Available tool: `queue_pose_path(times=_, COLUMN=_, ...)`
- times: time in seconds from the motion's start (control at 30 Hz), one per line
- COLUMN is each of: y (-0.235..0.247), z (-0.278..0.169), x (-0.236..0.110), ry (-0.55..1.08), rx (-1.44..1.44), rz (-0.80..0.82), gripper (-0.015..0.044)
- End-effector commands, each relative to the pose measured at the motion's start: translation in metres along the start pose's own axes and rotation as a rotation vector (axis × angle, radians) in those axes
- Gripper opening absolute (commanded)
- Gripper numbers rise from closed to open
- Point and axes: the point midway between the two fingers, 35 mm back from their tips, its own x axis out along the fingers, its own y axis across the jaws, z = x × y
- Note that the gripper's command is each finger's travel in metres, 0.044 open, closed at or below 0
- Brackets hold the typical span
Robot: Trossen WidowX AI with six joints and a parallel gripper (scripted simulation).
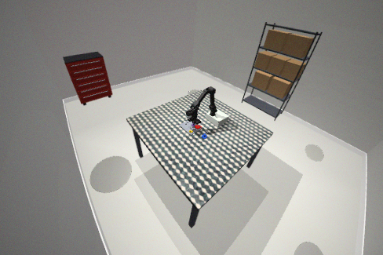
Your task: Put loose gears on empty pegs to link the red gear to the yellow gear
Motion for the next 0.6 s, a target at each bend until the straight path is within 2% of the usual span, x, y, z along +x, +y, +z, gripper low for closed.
queue_pose_path(times=0.0, y=-0.001, z=-0.0003, x=0.0005, ry=0.003, rx=-0.095, rz=0.0, gripper=0.0)
queue_pose_path(times=0.23, y=-0.0004, z=0.0008, x=0.0054, ry=0.003, rx=-0.079, rz=0.0, gripper=0.0)
queue_pose_path(times=0.57, y=0.0004, z=-0.0011, x=0.0001, ry=0.003, rx=0.157, rz=0.0, gripper=0.0)
